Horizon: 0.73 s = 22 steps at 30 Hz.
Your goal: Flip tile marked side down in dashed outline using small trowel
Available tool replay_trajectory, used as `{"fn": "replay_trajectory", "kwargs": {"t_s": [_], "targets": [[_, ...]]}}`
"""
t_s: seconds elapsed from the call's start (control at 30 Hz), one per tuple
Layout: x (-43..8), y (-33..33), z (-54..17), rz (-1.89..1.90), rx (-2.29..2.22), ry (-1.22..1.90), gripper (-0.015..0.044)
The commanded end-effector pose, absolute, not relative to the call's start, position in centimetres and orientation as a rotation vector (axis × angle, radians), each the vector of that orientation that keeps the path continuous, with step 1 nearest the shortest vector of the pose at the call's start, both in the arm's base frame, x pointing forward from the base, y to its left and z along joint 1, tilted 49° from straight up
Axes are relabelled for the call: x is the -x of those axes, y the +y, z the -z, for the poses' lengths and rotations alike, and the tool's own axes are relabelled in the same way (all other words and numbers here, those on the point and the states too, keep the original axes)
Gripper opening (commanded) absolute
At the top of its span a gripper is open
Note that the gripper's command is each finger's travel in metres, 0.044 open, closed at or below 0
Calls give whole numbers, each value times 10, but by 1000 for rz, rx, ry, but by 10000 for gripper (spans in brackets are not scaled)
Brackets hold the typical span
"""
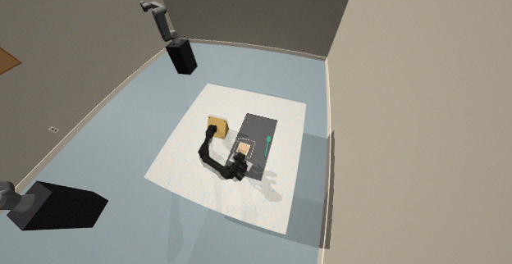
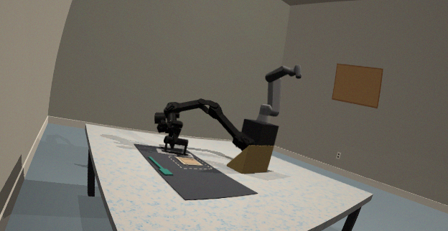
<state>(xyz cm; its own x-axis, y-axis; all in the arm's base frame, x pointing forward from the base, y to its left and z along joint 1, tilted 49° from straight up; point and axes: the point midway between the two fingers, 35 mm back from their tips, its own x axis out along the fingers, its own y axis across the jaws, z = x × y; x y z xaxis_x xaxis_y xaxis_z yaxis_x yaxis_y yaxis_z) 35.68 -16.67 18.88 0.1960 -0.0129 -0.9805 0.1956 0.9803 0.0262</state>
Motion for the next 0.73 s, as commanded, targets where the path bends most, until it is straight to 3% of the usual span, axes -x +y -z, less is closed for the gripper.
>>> {"fn": "replay_trajectory", "kwargs": {"t_s": [0.0,0.7], "targets": [[-357,-166,-189,142,-156,1366,300],[-343,-163,-248,154,-152,1344,300]]}}
